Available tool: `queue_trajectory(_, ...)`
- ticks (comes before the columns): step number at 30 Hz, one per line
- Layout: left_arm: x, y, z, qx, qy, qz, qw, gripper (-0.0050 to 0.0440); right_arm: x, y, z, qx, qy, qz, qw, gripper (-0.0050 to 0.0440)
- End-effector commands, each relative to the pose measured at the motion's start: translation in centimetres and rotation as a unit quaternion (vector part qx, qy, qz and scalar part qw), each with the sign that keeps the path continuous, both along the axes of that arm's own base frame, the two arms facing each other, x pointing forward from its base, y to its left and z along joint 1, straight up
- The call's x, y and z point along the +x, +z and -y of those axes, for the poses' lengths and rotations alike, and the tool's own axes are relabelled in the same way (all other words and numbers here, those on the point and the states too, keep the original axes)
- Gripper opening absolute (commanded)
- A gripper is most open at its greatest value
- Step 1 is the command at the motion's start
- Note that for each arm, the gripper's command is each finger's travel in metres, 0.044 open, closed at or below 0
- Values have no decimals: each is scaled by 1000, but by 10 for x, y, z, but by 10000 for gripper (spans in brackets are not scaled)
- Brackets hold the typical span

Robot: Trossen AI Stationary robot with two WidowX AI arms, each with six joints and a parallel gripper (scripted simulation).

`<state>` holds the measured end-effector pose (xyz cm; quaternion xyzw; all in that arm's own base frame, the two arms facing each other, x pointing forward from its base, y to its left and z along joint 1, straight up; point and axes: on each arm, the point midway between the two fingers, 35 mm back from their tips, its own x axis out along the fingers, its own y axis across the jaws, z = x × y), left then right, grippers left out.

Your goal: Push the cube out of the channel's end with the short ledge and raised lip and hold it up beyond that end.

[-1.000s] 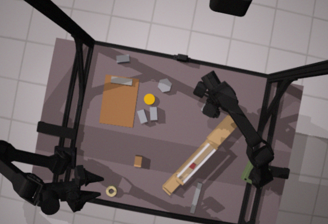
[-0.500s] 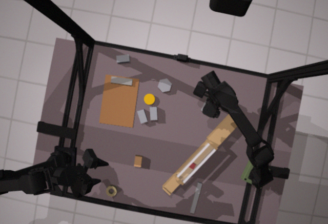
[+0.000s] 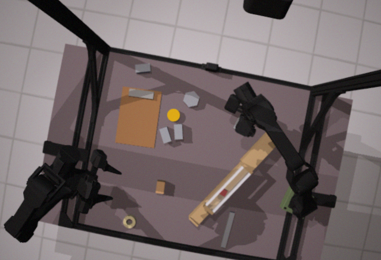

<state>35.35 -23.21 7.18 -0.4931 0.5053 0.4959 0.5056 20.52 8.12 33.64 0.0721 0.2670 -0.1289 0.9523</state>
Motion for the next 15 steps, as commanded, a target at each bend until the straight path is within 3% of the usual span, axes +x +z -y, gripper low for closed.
queue_trajectory(1,1,0,1,-2,1,1,1000,400,-8,19,-22,-39,28,55,997,400)
queue_trajectory(5,1,0,1,-2,1,1,1000,400,-20,39,-45,-66,64,118,989,400)
queue_trajectory(12,1,0,1,-2,1,1,1000,400,-21,40,-46,-67,66,121,988,400)
queue_trajectory(15,1,-10,1,-2,1,1,1000,328,-21,40,-46,-67,66,121,988,400)
